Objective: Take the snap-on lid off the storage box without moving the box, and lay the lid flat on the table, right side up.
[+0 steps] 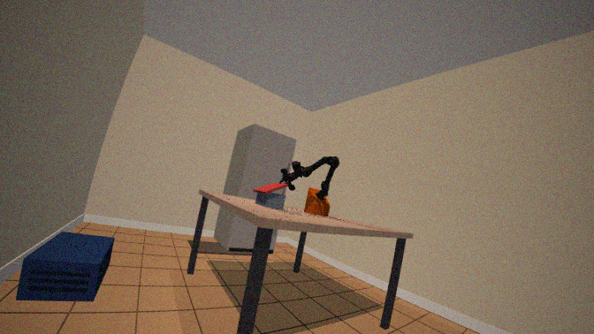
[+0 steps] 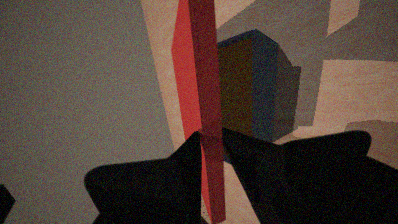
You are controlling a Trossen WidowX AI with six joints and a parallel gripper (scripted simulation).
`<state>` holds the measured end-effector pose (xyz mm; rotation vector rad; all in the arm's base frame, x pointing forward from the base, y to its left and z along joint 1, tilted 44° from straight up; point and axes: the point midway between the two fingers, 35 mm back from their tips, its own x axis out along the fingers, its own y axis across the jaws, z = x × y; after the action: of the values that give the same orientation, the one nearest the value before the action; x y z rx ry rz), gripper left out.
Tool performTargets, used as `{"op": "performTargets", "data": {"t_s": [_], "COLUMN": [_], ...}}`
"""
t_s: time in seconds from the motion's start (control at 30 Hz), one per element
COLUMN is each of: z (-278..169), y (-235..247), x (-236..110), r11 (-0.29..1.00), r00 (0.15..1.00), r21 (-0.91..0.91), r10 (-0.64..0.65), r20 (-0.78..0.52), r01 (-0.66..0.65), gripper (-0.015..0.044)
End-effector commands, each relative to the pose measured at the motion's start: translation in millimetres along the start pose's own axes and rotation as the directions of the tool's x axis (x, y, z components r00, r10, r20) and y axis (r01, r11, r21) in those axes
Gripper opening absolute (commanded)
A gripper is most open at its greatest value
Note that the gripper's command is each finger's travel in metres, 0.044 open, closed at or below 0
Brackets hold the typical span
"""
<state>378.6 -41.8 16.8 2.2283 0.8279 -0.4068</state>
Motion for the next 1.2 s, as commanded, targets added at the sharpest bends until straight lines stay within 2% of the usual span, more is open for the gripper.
{"op": "performTargets", "data": {"t_s": [0.0,1.17], "z": [-1,-2], "y": [13,47], "x": [-5,-35], "r11": [1.000,1.000], "r00": [1.000,1.000], "r21": [-0.015,-0.017], "r10": [0.019,0.018], "r20": [-0.001,0.001], "r01": [-0.019,-0.018], "gripper": [0.0000,0.0000]}}
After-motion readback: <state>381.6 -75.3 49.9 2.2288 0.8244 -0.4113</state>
